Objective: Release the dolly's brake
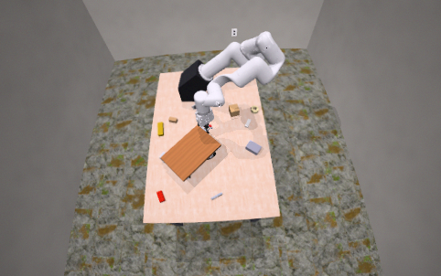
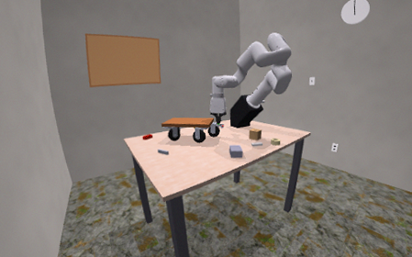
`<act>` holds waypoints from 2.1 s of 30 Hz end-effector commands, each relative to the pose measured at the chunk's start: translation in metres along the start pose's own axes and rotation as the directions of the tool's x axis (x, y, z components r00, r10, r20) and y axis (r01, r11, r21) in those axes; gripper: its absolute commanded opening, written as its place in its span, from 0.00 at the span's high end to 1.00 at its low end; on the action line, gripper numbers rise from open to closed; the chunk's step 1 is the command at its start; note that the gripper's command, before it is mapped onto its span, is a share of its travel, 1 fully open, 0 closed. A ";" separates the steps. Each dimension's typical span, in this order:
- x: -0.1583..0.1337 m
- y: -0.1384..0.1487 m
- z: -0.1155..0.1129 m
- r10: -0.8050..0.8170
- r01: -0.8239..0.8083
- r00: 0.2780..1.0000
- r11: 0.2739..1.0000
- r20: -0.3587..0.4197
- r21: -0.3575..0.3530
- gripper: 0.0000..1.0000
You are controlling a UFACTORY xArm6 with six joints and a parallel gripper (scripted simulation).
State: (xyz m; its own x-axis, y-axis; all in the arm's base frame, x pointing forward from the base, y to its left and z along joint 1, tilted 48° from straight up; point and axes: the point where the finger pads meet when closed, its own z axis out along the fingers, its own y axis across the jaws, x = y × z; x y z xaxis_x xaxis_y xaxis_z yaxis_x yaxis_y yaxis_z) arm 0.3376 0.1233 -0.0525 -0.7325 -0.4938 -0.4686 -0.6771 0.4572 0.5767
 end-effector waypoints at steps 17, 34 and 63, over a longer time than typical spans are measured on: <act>-0.001 -0.001 0.005 -0.001 0.001 1.000 1.000 0.001 0.002 1.00; -0.001 -0.001 0.011 -0.001 0.001 1.000 1.000 0.001 0.002 1.00; -0.001 -0.001 0.008 -0.001 0.001 1.000 1.000 0.001 0.002 1.00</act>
State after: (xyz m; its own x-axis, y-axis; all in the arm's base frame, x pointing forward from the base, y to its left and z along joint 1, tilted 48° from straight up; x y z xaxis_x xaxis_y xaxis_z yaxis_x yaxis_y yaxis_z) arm 0.3387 0.1283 -0.0593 -0.7337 -0.4916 -0.4690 -0.6764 0.4633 0.5726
